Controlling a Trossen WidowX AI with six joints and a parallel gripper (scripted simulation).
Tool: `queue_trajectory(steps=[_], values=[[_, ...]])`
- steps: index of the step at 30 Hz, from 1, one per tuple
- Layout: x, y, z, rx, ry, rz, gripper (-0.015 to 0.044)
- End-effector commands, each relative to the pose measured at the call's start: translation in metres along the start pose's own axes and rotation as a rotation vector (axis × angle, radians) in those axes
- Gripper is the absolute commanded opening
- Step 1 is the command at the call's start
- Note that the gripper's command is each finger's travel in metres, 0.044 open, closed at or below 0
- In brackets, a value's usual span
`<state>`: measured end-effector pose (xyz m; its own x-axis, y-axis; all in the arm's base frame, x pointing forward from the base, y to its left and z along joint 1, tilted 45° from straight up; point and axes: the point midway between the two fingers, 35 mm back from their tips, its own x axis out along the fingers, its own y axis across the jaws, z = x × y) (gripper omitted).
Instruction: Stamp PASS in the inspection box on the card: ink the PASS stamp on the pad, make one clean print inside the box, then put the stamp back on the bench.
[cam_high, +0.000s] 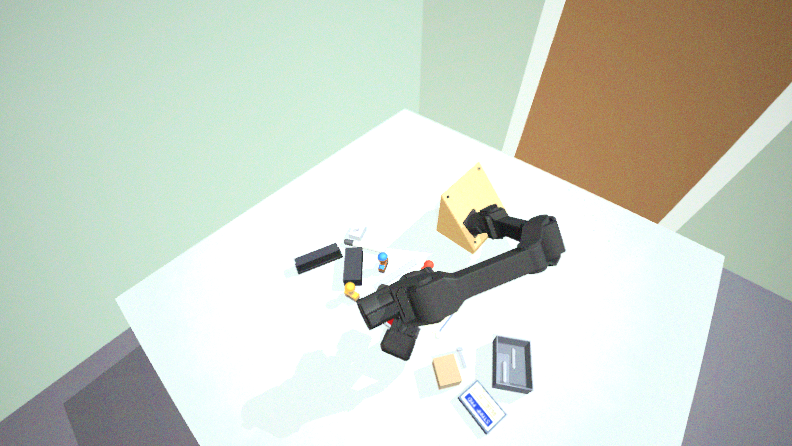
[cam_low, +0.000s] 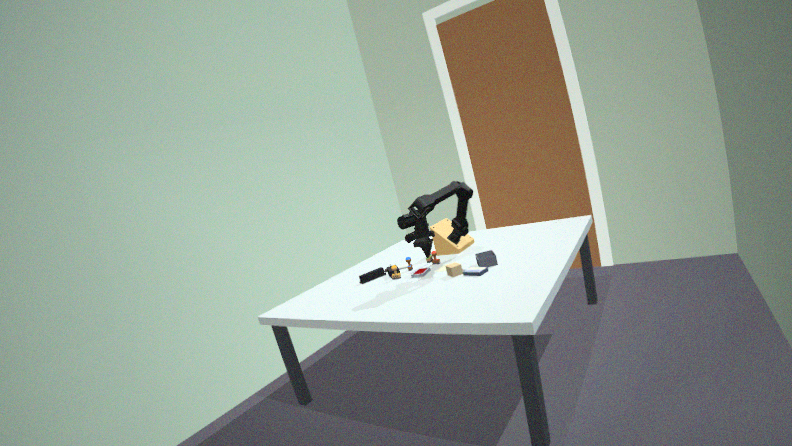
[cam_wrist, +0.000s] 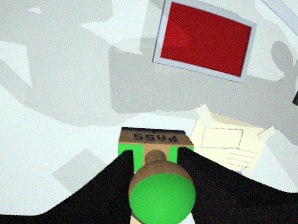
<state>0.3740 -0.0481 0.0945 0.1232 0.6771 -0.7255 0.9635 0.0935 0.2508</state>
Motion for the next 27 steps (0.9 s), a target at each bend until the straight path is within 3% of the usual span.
queue_trajectory(steps=[1, 27], values=[[0.008, 0.002, -0.001, 0.002, 0.005, 0.000, 0.0000], [0.050, 0.002, -0.001, 0.002, 0.006, 0.001, 0.0000]])
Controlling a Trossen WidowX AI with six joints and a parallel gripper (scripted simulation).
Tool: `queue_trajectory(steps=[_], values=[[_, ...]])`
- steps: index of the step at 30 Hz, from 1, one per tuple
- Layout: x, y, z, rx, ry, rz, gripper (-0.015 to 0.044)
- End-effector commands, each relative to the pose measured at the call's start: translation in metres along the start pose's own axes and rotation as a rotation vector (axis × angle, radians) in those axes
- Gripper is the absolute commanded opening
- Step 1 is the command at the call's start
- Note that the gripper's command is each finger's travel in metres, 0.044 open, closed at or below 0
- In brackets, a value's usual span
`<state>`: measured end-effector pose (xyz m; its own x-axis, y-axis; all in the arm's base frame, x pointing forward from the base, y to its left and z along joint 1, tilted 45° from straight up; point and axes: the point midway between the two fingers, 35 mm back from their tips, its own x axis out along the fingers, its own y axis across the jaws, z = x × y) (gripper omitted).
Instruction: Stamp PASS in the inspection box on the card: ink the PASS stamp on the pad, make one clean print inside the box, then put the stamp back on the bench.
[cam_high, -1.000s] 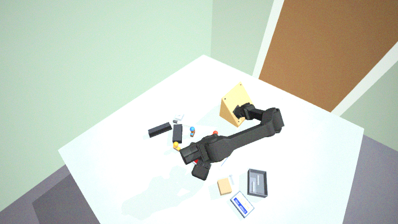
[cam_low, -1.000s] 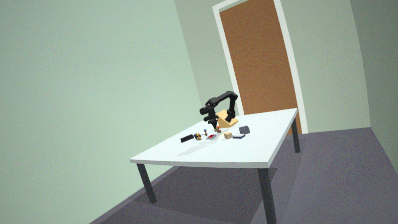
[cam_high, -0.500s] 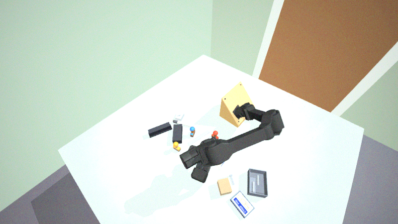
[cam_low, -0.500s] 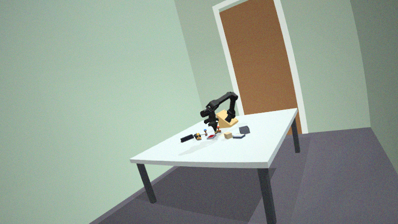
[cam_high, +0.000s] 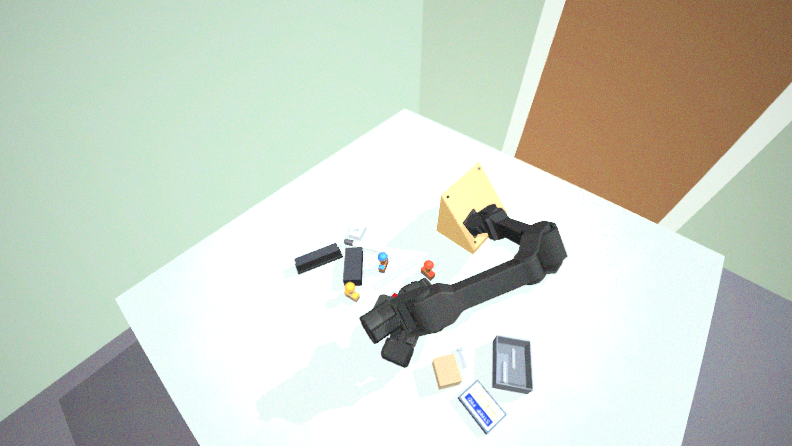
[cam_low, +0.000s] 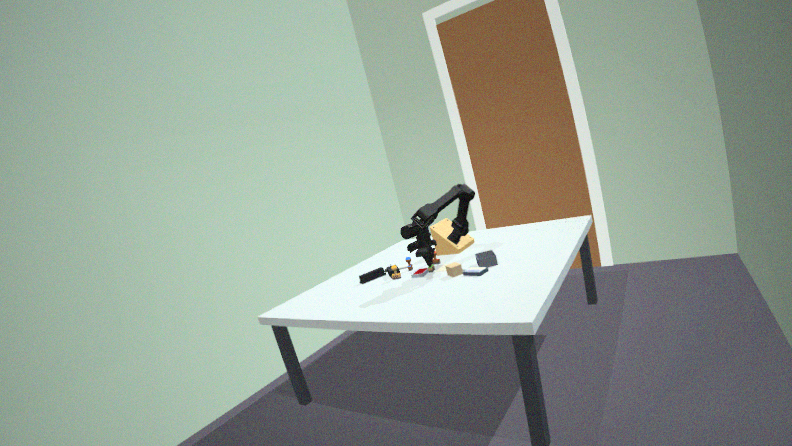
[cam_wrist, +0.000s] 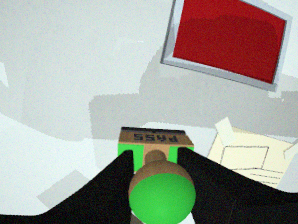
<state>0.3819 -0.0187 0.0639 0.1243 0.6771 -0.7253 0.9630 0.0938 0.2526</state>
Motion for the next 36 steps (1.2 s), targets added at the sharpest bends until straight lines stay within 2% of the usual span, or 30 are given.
queue_trajectory(steps=[1, 12, 21, 22, 25, 33, 36], values=[[0.009, -0.001, -0.001, 0.003, 0.006, -0.001, 0.0000], [0.022, -0.002, -0.003, 0.003, 0.008, 0.000, 0.0000], [0.018, -0.001, -0.002, 0.000, 0.003, -0.001, 0.0236], [0.018, -0.001, -0.002, 0.000, 0.003, -0.001, 0.0253], [0.016, -0.001, -0.001, 0.000, 0.002, -0.001, 0.0253], [-0.088, -0.001, 0.001, 0.004, 0.003, -0.003, 0.0253], [-0.097, -0.002, 0.000, 0.004, 0.005, -0.003, 0.0253]])
